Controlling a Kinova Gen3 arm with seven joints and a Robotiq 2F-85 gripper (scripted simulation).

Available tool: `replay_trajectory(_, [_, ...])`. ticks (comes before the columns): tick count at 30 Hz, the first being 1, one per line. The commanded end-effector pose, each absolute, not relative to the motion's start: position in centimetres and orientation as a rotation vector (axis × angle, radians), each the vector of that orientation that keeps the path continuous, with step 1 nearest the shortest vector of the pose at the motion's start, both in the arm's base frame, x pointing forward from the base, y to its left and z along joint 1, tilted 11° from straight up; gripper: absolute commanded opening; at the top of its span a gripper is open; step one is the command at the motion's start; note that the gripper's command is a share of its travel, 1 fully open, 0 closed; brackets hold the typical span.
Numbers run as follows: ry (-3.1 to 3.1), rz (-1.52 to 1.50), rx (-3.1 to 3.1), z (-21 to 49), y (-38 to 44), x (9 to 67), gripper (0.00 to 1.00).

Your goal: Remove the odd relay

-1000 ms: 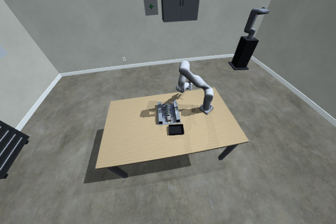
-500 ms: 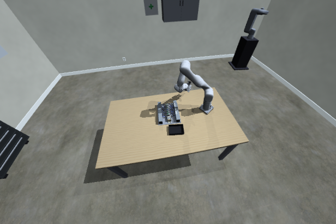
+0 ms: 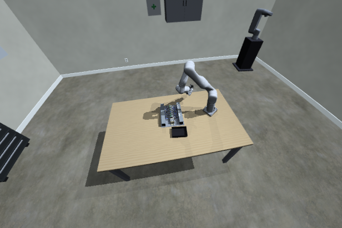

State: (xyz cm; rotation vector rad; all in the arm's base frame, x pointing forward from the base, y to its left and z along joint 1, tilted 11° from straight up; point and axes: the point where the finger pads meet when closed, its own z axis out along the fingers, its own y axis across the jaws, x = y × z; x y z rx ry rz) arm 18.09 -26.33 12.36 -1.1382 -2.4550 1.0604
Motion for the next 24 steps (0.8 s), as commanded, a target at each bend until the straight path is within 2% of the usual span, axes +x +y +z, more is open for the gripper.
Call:
replay_trajectory(1, [-2.464,1.035,-1.182,12.3,-25.9,18.9,0.61])
replay_trajectory(24, [-2.475,0.733,-1.533,10.8,-20.3,25.2,0.61])
